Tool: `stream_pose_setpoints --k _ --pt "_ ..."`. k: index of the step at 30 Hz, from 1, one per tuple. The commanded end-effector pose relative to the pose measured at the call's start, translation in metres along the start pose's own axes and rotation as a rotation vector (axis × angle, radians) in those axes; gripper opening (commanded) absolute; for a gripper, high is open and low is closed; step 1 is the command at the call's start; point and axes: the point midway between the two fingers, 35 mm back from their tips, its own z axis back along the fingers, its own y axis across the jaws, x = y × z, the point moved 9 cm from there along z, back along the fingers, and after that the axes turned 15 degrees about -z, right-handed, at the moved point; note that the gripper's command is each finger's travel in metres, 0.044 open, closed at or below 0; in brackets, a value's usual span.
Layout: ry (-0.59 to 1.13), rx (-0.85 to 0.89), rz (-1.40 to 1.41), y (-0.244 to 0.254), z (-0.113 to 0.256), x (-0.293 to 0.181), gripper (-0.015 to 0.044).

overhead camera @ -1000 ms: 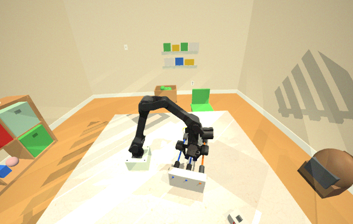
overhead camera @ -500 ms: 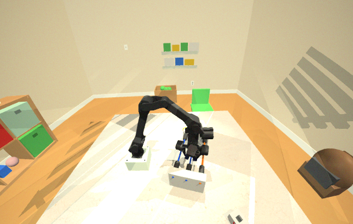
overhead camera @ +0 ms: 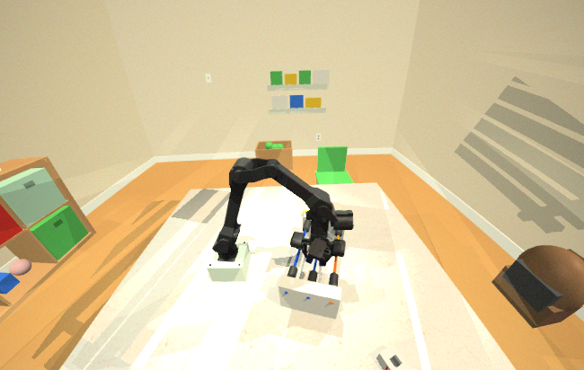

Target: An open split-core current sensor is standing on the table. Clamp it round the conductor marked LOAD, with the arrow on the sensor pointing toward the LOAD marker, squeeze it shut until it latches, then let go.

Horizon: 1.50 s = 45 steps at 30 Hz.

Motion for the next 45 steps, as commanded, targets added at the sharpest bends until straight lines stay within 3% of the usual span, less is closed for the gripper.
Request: stream_pose_setpoints --k 1,6,11,31,45 --pt "0.0 0.0 0.0 0.0 0.0 0.0 0.0315" --pt "-0.005 -0.024 0.002 0.003 0.002 -0.001 0.044" --pt "-0.037 -0.202 0.013 0.02 0.015 -0.009 0.044" --pt "-0.035 -0.214 0.014 0.014 -0.01 -0.01 0.044" --pt "-0.074 -0.359 0.015 0.021 -0.015 -0.012 0.044"
